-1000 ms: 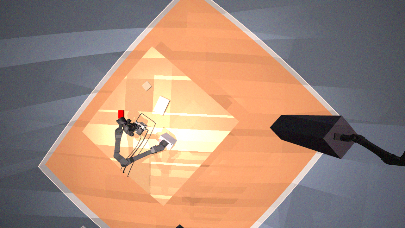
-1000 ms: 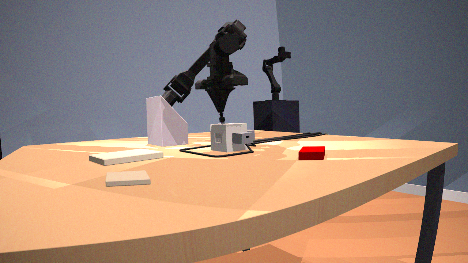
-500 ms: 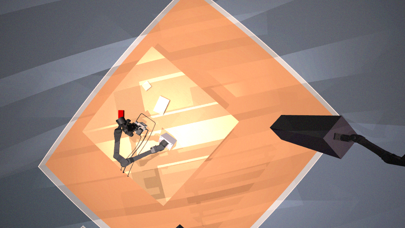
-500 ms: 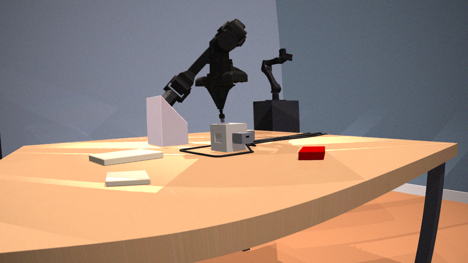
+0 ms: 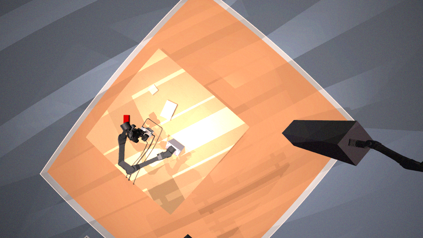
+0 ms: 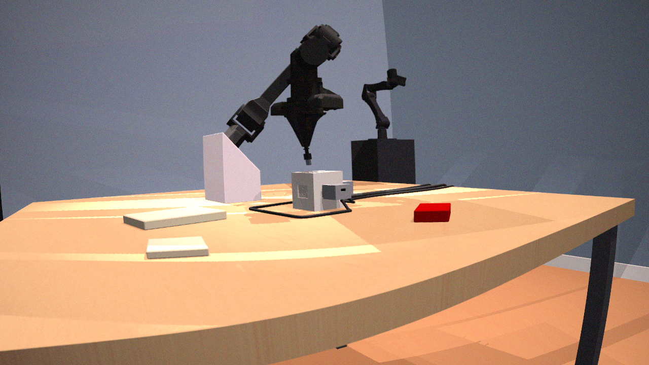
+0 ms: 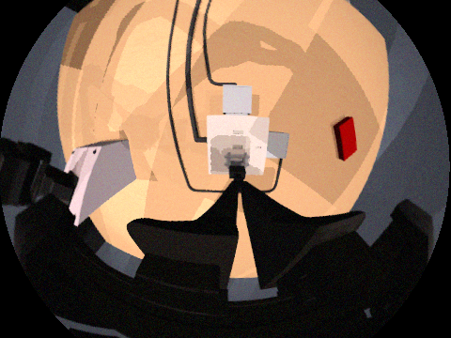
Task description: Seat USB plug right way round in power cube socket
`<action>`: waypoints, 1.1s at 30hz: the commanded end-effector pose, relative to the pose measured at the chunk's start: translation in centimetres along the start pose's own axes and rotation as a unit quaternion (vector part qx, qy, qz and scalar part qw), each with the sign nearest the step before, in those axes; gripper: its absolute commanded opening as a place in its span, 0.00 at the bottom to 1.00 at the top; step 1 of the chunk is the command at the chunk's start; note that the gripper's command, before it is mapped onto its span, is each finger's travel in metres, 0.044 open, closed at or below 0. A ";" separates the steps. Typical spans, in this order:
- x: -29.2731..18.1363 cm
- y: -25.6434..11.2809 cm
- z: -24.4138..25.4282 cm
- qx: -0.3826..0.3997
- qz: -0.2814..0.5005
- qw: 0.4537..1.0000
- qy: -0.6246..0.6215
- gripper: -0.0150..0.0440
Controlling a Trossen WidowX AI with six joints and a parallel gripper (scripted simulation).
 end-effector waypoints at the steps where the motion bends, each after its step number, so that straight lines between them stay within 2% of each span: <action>1: -0.1 -0.7 -0.2 -0.004 0.004 1.000 -0.003 0.25; 16: 0.0 -0.7 -0.1 -0.003 0.002 1.000 0.011 0.25; 33: 0.0 -0.6 -0.1 -0.002 0.001 0.974 0.227 0.25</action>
Point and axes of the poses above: the point midway between the two fingers, 35 mm back from their tips, its own y axis out along the fingers, its own z axis across the jaws, x = y × z, the point moved 7 cm from there along -y, back along the fingers, and after that the axes turned 12 degrees about -y, right-handed, at the moved point
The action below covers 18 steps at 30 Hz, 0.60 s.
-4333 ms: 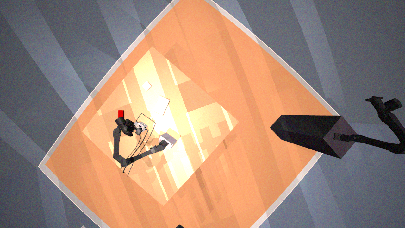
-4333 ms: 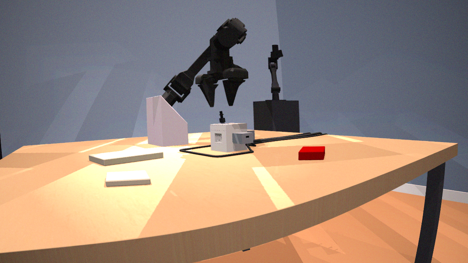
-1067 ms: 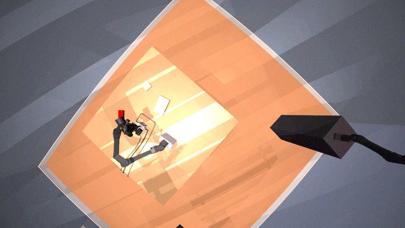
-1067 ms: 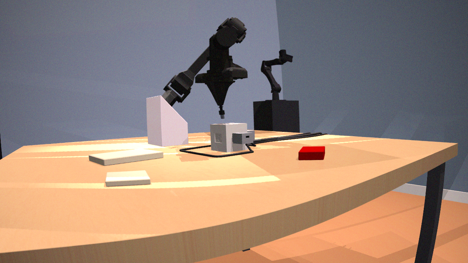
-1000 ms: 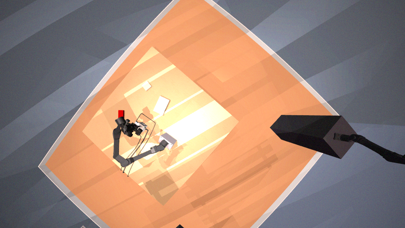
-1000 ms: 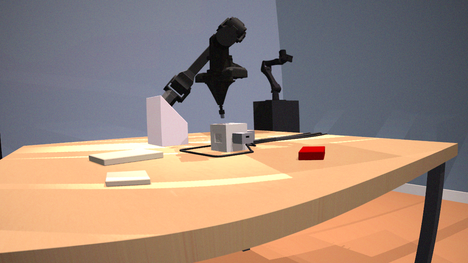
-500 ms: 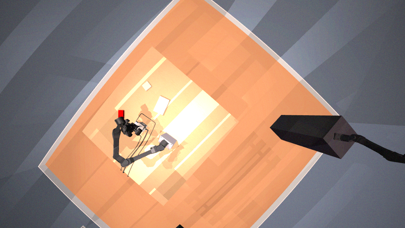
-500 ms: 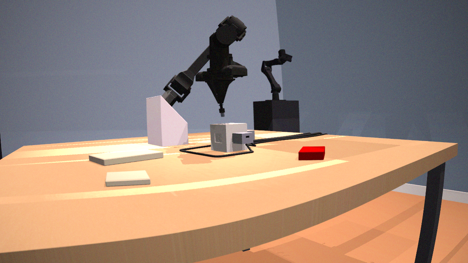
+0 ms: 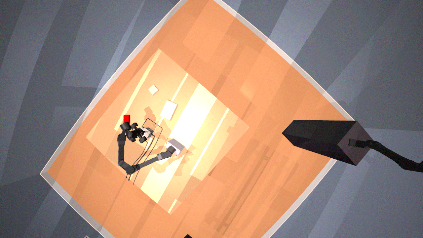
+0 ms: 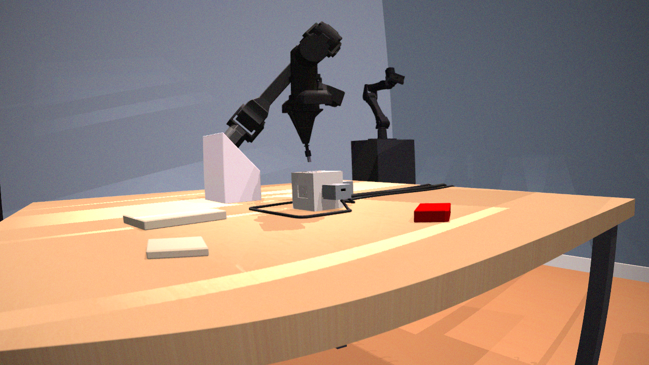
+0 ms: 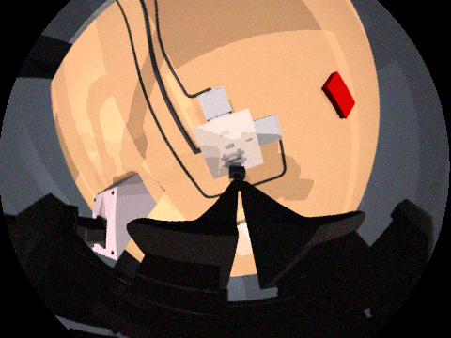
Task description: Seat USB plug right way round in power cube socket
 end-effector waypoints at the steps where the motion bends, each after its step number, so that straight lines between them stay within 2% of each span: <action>1: 0.0 0.0 0.0 0.000 0.000 0.998 0.063 0.25; 18: 0.0 0.0 0.0 0.000 0.000 0.960 0.281 0.25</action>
Point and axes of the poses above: the point midway between the two fingers, 35 mm back from their tips, its own y axis out along the fingers, its own z axis across the jaws, x = y × z, the point moved 7 cm from there along -y, back along the fingers, and after that the axes turned 12 degrees about -y, right-handed, at the moved point
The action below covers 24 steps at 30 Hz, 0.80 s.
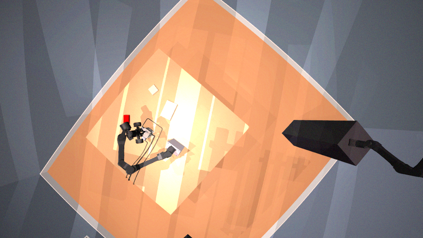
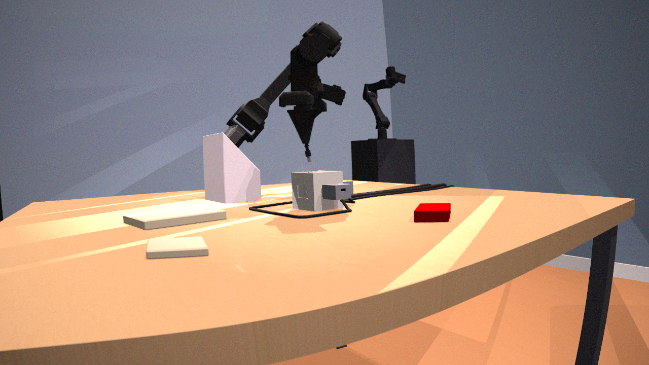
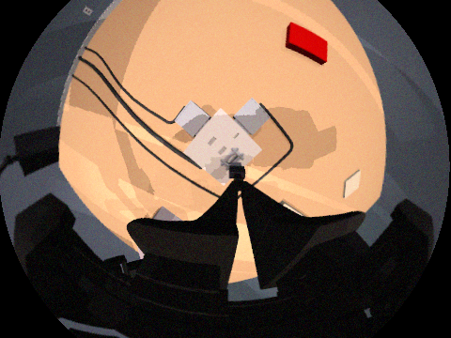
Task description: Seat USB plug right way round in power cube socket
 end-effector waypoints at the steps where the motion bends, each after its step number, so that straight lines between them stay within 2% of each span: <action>1: 0.0 0.0 0.0 0.000 0.000 0.998 0.063 0.25; 12: 0.0 0.0 0.0 0.000 0.000 0.979 0.206 0.25; 24: 0.0 0.0 0.0 0.000 0.000 0.934 0.356 0.25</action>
Point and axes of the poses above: the point midway between the two fingers, 35 mm back from their tips, its own y axis out along the fingers, its own z axis across the jaws, x = y × z, the point moved 7 cm from there along -y, back along the fingers, and after that the axes turned 12 degrees about -y, right-handed, at the moved point
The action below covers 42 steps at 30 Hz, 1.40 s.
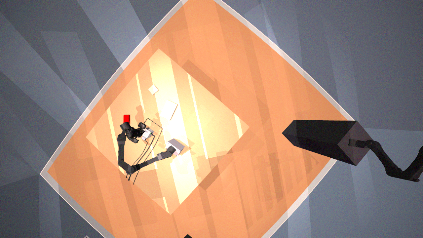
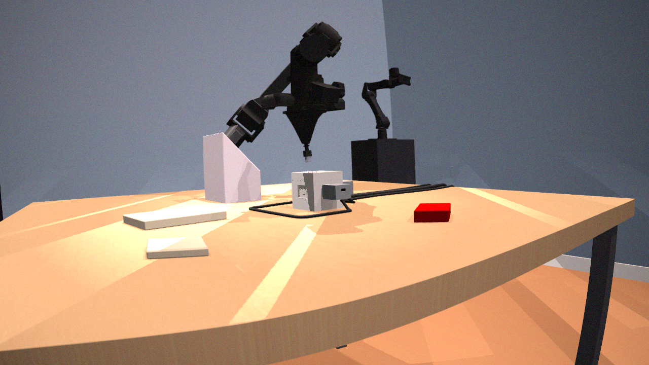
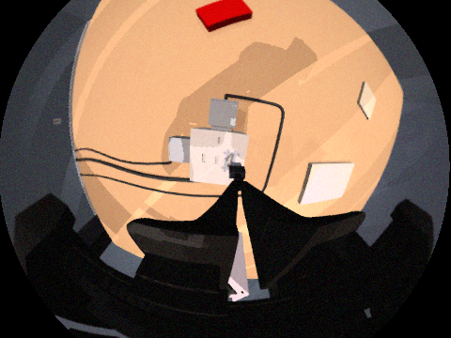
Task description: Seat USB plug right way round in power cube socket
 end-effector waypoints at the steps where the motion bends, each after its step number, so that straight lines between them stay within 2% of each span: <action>1: 0.0 0.0 0.0 0.000 0.000 0.998 0.063 0.25; 21: 0.0 0.0 0.0 0.000 0.000 0.948 0.319 0.25; 42: 0.0 0.0 0.0 0.000 0.000 0.825 0.564 0.25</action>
Point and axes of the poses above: the point midway between the two fingers, 35 mm back from their tips, its own y axis out along the fingers, its own z axis across the jaws, x = y × z, the point moved 7 cm from there along -y, back along the fingers, and after that the axes turned 12 degrees about -y, right-handed, at the moved point
